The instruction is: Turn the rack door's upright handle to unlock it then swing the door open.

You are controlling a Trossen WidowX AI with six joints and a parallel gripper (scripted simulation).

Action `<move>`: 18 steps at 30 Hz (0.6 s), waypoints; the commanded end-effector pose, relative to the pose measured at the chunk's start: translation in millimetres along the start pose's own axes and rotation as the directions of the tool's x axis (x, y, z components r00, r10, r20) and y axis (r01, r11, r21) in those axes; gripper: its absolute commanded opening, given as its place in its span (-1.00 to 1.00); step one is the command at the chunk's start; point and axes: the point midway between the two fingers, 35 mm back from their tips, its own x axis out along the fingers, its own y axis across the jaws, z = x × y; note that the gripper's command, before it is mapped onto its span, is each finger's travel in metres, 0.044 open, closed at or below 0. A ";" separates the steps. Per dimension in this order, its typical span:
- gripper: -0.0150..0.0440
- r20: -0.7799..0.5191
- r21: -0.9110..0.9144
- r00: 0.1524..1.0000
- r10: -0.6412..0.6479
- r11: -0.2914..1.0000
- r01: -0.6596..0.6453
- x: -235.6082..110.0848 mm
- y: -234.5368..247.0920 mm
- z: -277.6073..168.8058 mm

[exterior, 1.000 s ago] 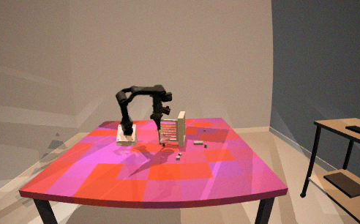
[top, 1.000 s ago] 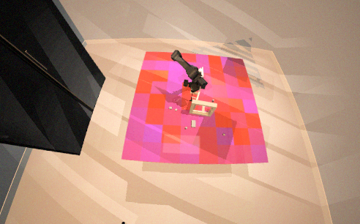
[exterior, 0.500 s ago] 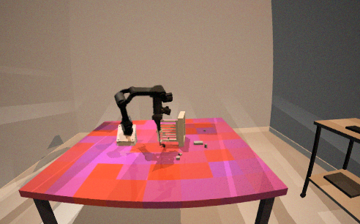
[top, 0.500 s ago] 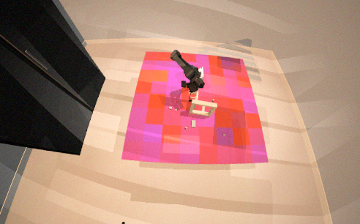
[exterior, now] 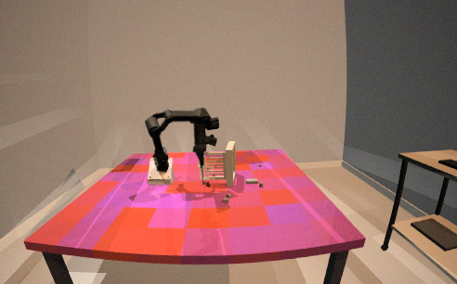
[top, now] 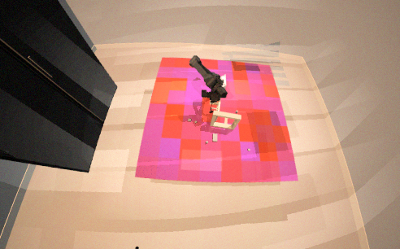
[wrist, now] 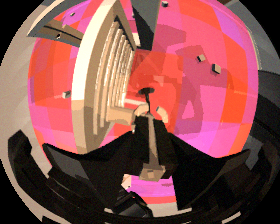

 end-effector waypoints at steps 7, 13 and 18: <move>0.50 0.015 -0.016 1.000 0.004 1.000 -0.004 -5.7 -0.2 0.4; 0.50 0.043 -0.030 0.999 0.019 0.999 -0.018 -17.5 -0.2 0.6; 0.50 0.067 -0.042 0.997 0.032 0.999 -0.029 -27.2 -0.3 0.2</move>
